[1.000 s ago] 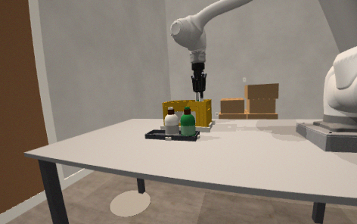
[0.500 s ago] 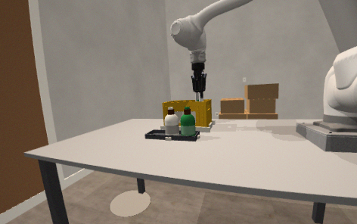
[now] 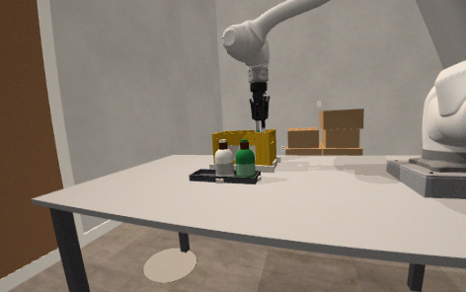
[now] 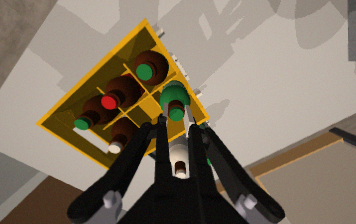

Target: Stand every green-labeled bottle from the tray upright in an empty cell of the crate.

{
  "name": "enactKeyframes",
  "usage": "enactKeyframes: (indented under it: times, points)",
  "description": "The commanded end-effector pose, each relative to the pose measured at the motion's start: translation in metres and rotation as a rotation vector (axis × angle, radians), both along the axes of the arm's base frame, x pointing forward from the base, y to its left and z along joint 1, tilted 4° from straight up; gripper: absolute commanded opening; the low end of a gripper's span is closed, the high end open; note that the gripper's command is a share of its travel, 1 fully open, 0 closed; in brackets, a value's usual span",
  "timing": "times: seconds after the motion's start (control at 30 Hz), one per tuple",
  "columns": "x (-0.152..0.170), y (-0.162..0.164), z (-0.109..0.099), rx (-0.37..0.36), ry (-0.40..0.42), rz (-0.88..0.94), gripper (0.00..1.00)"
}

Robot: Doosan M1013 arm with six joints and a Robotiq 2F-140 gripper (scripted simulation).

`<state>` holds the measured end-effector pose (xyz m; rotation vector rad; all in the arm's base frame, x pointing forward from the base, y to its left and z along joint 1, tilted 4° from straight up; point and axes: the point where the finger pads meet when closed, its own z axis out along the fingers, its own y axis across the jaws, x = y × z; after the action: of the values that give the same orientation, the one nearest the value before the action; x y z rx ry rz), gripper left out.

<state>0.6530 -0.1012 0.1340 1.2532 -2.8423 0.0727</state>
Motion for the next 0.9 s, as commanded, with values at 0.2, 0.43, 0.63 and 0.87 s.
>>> enactKeyframes:
  times: [0.2, 0.43, 0.63, 0.87]
  points:
    - [-0.0011, -0.0038, -0.0057, -0.005, 0.005, 0.005, 0.0]
    - [-0.0012, -0.0041, -0.0086, -0.005, 0.005, 0.005, 0.0]
    - [-0.0013, -0.0044, -0.0115, -0.005, 0.005, 0.005, 0.0]
    - [-0.0014, -0.0046, -0.014, -0.005, 0.005, 0.005, 0.0]
